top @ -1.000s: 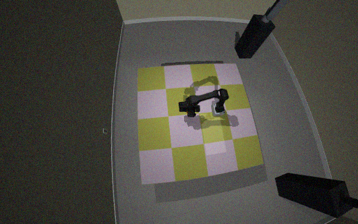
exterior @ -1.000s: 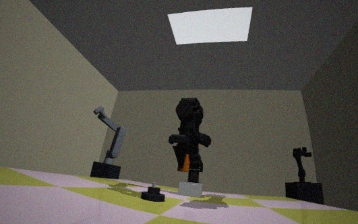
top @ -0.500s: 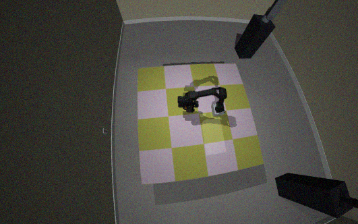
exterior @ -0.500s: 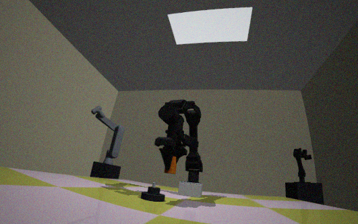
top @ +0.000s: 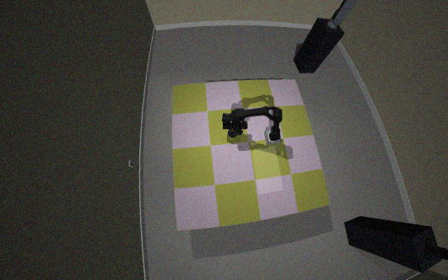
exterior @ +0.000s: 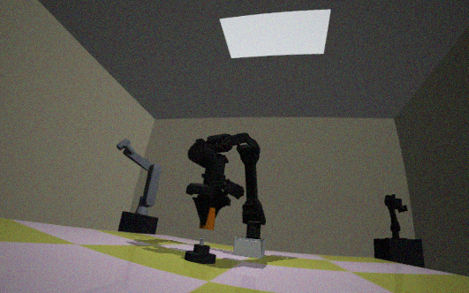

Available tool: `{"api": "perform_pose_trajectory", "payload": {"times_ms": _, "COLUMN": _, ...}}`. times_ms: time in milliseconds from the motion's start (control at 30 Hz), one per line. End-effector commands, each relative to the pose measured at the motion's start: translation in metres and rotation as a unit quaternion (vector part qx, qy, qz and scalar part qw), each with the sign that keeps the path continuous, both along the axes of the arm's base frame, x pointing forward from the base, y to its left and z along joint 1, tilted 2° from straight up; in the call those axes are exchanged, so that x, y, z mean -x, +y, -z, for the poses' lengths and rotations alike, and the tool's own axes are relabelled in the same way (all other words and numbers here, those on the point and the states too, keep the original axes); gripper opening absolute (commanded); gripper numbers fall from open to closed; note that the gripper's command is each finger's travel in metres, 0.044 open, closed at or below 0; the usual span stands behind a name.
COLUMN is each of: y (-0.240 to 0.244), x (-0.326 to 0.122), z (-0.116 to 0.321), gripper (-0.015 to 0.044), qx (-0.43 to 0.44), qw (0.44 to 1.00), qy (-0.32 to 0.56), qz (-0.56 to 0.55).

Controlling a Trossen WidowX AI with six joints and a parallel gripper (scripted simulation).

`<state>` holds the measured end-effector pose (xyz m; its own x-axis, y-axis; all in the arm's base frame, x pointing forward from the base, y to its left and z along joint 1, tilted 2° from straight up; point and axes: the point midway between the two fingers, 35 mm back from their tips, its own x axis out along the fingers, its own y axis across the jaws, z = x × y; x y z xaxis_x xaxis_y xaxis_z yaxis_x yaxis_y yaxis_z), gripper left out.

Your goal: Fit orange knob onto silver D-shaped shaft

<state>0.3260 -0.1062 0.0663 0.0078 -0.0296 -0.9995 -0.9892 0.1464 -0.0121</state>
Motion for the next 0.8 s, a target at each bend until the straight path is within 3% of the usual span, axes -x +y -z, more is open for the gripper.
{"api": "perform_pose_trajectory", "payload": {"times_ms": 0, "y": -0.004, "x": 0.001, "z": 0.001, "gripper": 0.0000, "qx": 0.002, "qw": 1.000, "qy": 0.000, "qz": -0.003}}
{"api": "perform_pose_trajectory", "payload": {"times_ms": 367, "y": -0.006, "x": 0.001, "z": 0.027, "gripper": 0.0000, "qx": 0.002, "qw": 1.000, "qy": 0.000, "qz": 0.000}}
{"api": "perform_pose_trajectory", "payload": {"times_ms": 767, "y": -0.007, "x": 0.000, "z": 0.026, "gripper": 0.0000, "qx": 0.002, "qw": 1.000, "qy": 0.000, "qz": 0.002}}
